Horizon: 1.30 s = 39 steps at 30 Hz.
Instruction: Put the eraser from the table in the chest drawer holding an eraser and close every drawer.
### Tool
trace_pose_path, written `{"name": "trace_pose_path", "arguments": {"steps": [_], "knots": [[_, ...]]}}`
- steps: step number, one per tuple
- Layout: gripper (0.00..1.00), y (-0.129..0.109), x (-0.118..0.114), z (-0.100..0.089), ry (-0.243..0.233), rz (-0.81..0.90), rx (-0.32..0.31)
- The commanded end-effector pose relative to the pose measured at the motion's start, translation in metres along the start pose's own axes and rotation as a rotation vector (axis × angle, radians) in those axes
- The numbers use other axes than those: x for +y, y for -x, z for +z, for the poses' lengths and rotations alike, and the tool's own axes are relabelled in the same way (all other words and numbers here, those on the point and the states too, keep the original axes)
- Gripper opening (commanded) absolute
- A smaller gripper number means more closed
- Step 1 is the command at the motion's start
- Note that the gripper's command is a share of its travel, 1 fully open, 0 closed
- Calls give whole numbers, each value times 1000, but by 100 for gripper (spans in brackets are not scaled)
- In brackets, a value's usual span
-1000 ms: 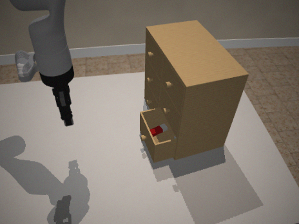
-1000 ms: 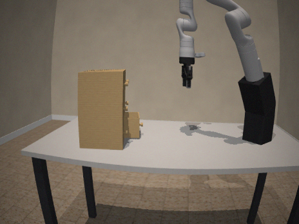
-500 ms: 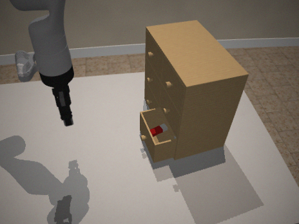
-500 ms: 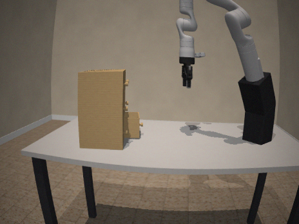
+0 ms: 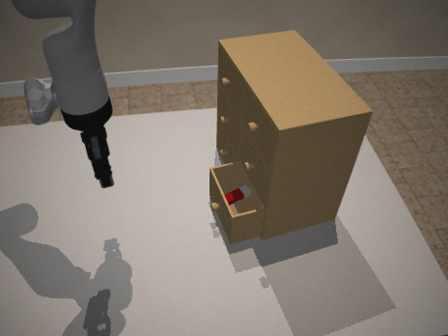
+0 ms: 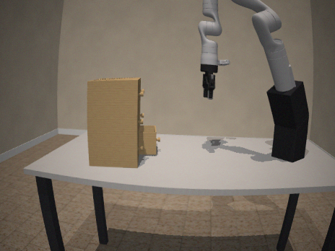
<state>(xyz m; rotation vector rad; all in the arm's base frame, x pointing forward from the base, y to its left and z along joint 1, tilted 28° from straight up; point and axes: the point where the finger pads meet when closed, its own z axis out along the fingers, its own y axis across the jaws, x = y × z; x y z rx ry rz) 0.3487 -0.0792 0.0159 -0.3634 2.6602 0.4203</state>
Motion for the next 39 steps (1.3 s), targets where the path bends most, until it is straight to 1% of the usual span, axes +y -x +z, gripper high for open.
{"name": "trace_pose_path", "arguments": {"steps": [1, 7, 11, 15, 17, 21, 24, 26, 32, 34, 39], "knots": [[100, -3, -1, 1, 3, 17, -12], [100, 0, -2, 5, 3, 17, -61], [100, 3, -5, 7, -8, 16, -103], [100, 8, -2, 14, 1, 17, -173], [100, 8, -2, 14, 1, 17, -173], [100, 13, -5, 19, -9, 16, -251], [100, 17, -3, 27, -4, 14, -326], [100, 20, -5, 30, -11, 15, -375], [100, 31, -5, 46, -9, 12, -549], [100, 31, -5, 46, -9, 12, -549], [100, 41, -5, 60, -10, 11, -715]]}}
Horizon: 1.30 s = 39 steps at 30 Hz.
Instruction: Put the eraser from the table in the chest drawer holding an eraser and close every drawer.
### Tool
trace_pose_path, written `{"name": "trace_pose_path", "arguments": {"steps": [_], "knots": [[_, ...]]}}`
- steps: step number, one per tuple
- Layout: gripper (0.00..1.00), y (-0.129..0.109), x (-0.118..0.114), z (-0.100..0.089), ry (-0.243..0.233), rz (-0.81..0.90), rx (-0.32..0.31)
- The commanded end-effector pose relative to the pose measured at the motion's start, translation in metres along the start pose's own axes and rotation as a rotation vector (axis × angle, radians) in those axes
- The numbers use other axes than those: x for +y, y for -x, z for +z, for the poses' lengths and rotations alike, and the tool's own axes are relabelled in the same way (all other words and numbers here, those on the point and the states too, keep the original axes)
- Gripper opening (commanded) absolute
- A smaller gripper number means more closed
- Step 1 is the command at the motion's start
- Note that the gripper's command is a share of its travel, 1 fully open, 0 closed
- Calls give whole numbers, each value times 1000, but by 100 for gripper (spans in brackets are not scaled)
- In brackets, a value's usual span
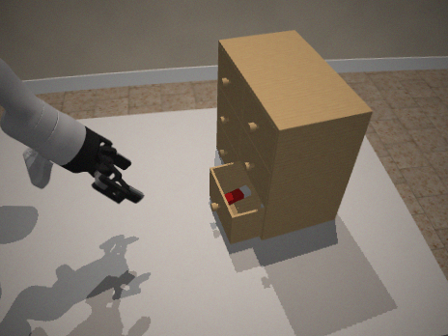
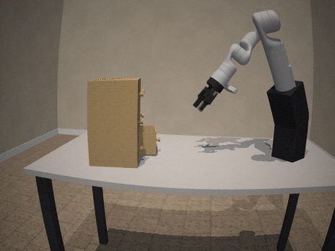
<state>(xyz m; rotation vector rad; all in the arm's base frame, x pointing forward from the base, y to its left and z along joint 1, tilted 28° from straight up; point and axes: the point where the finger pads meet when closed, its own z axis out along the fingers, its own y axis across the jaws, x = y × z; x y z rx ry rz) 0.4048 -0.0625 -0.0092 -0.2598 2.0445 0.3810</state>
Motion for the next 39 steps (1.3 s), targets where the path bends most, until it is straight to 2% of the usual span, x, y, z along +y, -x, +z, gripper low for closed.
{"name": "trace_pose_path", "arguments": {"steps": [1, 10, 12, 17, 22, 33, 34, 39], "knots": [[100, -6, 4, 13, -2, 86, -129], [100, -5, 3, 42, -16, 85, -401], [100, -5, 3, 42, -16, 85, -401], [100, -5, 3, 52, -20, 85, -497], [100, -5, 3, 57, -23, 85, -550], [100, -5, 3, 59, -25, 85, -571], [0, -5, 3, 59, -25, 85, -571], [0, -5, 3, 59, -25, 85, -571]]}}
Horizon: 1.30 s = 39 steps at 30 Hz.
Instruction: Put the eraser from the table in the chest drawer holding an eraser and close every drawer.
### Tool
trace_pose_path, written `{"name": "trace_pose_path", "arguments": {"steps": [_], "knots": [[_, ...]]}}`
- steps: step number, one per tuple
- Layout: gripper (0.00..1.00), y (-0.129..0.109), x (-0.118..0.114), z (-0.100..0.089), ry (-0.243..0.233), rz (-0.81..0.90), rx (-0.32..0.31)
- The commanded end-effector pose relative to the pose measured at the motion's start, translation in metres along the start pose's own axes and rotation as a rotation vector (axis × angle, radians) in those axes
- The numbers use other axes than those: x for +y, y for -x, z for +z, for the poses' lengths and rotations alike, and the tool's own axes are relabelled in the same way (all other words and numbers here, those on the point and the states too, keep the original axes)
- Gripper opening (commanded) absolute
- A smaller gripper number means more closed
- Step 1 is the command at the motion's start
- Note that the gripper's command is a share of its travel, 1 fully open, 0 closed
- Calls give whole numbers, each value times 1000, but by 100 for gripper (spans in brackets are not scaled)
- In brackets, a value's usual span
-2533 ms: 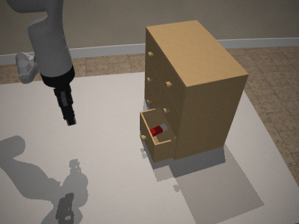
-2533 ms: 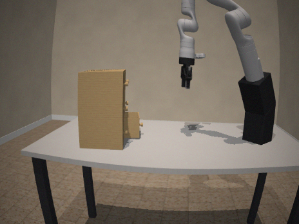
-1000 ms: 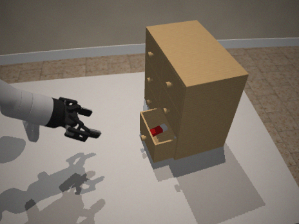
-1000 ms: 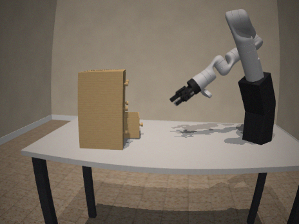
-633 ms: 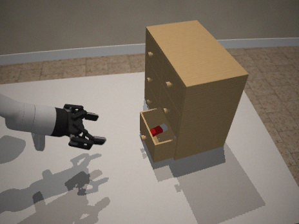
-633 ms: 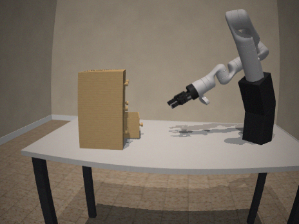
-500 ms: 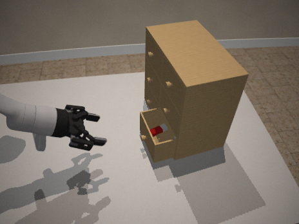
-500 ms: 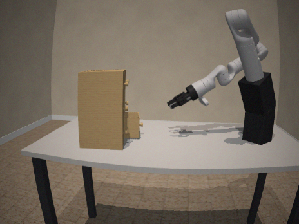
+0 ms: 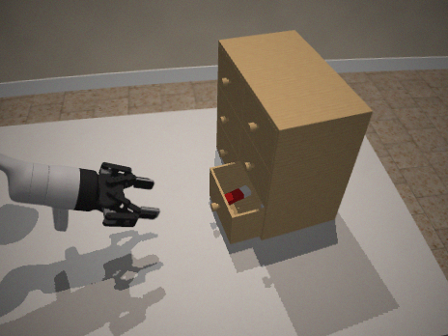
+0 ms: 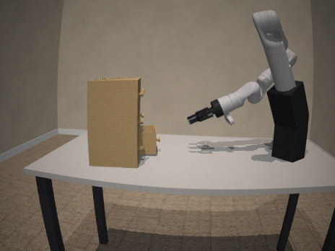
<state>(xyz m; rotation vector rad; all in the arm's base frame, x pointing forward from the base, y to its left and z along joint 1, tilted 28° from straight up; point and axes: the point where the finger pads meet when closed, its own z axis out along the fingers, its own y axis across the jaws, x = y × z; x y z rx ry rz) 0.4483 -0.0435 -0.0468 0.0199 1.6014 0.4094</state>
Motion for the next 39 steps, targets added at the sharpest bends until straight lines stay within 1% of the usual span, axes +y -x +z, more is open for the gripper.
{"name": "trace_pose_path", "arguments": {"steps": [1, 16, 22, 24, 28, 39], "knots": [[0, 5, 7, 2, 63, -36, -89], [0, 5, 7, 2, 63, -36, -89], [0, 1, 8, 10, 63, -36, -89], [0, 1, 8, 10, 63, -36, -89], [0, -6, 8, 23, 63, -36, -89], [0, -31, 10, 74, 63, -36, -89]]}}
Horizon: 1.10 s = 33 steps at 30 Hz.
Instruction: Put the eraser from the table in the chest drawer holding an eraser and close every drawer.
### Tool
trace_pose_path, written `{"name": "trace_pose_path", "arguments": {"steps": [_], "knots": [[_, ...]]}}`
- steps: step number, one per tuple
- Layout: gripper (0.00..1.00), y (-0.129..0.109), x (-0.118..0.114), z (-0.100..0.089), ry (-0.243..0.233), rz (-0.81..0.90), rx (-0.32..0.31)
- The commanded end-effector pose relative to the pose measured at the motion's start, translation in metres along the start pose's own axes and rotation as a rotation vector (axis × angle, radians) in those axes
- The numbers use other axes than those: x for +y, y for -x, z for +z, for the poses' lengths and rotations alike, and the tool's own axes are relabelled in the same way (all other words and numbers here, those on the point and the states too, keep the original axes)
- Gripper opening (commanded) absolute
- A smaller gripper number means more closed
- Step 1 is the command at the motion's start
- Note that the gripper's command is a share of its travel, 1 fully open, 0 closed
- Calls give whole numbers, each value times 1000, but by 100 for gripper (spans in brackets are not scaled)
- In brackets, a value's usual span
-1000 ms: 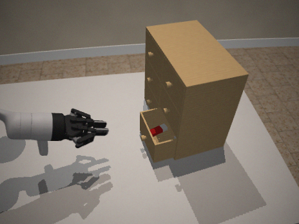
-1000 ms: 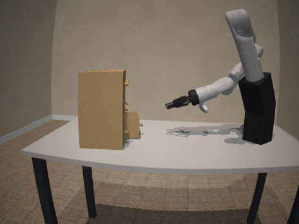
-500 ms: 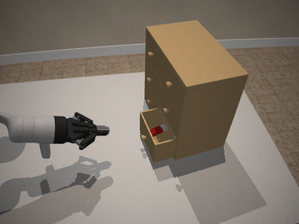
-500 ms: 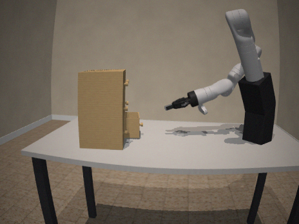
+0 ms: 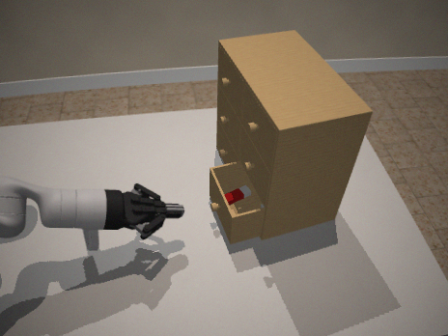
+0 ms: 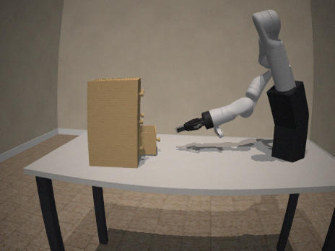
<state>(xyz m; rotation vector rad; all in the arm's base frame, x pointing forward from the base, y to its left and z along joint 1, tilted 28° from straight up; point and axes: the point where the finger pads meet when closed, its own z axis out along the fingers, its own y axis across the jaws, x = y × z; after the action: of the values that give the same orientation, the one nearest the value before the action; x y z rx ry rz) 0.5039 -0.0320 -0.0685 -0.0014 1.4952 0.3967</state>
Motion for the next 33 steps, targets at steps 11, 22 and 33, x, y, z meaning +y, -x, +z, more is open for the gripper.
{"name": "trace_pose_path", "arguments": {"steps": [11, 22, 33], "knots": [[0, -24, 19, 35, 41, -3, 12], [0, -25, 19, 36, 41, -3, 12], [0, -25, 19, 36, 41, -3, 12]]}}
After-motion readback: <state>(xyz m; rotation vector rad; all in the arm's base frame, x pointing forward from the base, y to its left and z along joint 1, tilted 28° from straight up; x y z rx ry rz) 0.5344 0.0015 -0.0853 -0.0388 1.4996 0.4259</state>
